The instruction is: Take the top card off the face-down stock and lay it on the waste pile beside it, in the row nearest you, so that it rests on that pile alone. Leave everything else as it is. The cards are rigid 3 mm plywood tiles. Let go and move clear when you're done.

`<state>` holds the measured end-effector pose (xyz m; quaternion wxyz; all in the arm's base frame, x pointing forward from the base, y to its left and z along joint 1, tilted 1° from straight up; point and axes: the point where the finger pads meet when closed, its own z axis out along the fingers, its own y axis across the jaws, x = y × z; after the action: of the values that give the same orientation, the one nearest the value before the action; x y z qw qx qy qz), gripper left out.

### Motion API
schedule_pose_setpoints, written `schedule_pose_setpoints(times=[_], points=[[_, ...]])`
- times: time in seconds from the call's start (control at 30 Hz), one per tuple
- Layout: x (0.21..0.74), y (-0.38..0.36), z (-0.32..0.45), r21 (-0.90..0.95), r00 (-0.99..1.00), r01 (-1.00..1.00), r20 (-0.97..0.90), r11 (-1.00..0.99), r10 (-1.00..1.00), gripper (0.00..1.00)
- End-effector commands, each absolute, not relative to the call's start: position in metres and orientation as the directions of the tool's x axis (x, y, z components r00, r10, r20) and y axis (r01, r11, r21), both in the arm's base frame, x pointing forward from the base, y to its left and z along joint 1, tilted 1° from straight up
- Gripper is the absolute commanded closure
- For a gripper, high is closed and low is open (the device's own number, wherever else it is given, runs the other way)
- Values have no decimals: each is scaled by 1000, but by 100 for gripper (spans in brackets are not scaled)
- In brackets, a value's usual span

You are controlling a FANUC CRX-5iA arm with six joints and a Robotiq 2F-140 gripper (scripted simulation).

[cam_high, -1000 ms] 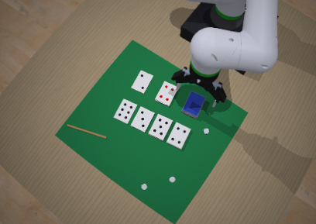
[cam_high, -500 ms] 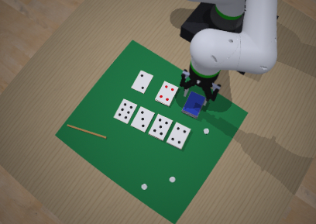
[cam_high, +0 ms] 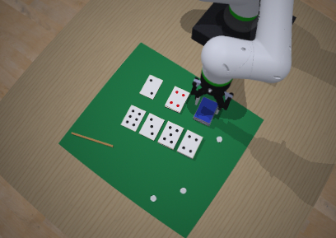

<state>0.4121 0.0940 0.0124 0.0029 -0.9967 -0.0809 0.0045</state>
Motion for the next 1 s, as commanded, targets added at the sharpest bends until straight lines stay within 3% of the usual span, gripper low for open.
schedule_pose_setpoints(times=[0.0,0.97], points=[[412,94,6,-7,987,161,-8,-987,161,50],[412,94,-11,-7,987,161,-8,-987,161,50]])
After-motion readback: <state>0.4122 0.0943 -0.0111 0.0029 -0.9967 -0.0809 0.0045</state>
